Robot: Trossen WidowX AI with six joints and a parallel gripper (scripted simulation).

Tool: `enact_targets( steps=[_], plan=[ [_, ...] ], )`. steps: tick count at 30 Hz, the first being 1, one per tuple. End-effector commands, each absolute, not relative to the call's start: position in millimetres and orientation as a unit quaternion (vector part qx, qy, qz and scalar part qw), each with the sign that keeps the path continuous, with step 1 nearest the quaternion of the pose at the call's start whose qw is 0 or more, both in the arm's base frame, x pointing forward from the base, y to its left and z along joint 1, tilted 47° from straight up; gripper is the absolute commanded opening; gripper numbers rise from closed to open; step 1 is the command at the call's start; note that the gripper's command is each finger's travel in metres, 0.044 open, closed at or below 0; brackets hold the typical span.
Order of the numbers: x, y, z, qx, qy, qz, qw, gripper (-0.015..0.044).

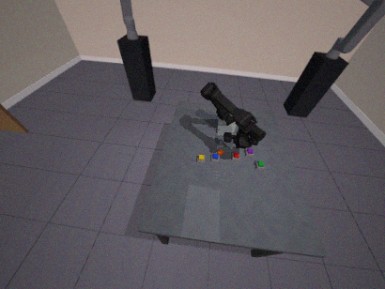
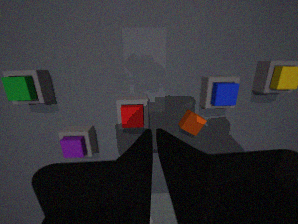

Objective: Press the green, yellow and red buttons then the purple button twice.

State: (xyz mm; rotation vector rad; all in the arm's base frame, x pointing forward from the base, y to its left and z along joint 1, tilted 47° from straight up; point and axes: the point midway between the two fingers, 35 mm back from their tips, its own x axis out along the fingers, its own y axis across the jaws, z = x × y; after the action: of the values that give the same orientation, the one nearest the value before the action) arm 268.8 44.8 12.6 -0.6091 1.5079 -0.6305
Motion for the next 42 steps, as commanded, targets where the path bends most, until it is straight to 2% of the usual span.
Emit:
enact_targets(
  steps=[1,6,12,42],
  plan=[
    [248.2,60.3,-9.3,-0.270,0.660,-0.287,0.639,0.0020],
    [248.4,58.5,-11.2,-0.270,0.660,-0.287,0.639,0.0020],
    [245.9,15.0,-51.5,-0.270,0.660,-0.288,0.639,0.0020],
    [244.5,-10.5,-75.0,-0.271,0.659,-0.289,0.639,0.0020]
  ],
)
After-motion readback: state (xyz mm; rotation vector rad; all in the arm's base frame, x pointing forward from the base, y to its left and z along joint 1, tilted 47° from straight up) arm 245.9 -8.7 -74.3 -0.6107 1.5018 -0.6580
